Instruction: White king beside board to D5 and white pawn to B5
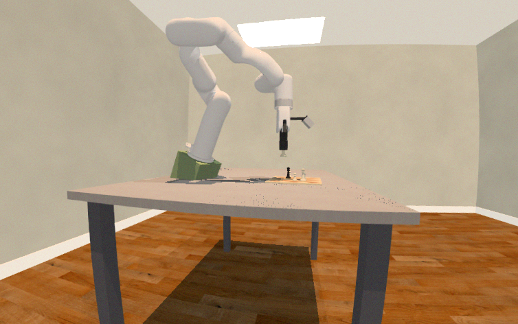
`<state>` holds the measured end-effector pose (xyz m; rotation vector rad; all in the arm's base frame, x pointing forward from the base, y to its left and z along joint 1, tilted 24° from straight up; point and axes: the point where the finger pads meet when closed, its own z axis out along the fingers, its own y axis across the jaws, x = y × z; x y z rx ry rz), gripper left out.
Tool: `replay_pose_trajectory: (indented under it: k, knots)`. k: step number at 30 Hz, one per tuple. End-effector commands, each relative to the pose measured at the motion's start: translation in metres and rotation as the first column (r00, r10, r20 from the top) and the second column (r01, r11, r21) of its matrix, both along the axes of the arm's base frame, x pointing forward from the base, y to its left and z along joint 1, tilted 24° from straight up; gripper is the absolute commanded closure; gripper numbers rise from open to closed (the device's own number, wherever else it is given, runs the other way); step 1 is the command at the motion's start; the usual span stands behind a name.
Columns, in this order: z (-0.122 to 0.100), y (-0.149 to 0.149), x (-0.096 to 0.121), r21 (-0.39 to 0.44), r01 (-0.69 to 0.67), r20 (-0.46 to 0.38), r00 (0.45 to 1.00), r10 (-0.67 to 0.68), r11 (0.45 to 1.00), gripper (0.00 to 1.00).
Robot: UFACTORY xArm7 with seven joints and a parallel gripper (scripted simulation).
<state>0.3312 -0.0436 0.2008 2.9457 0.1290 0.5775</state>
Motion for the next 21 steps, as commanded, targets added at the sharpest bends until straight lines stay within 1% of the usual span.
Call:
replay_pose_trajectory:
  k: [1,3,4,6,8,11,21]
  knots:
    - [-0.003,0.044,0.0,0.028,0.122,0.016,0.992,-0.122,0.992,1.0]
    - [-0.009,0.069,-0.005,0.054,0.179,0.018,0.984,-0.18,0.982,1.0]
    - [-0.009,0.069,-0.005,0.054,0.179,0.018,0.984,-0.18,0.982,1.0]
    - [-0.014,0.084,-0.01,0.071,0.216,0.018,0.976,-0.218,0.974,1.0]
    - [-0.014,0.084,-0.01,0.071,0.216,0.018,0.976,-0.218,0.974,1.0]
    - [-0.017,0.093,-0.012,0.08,0.236,0.017,0.971,-0.239,0.968,1.0]
    - [-0.017,0.093,-0.012,0.08,0.237,0.017,0.971,-0.239,0.968,1.0]
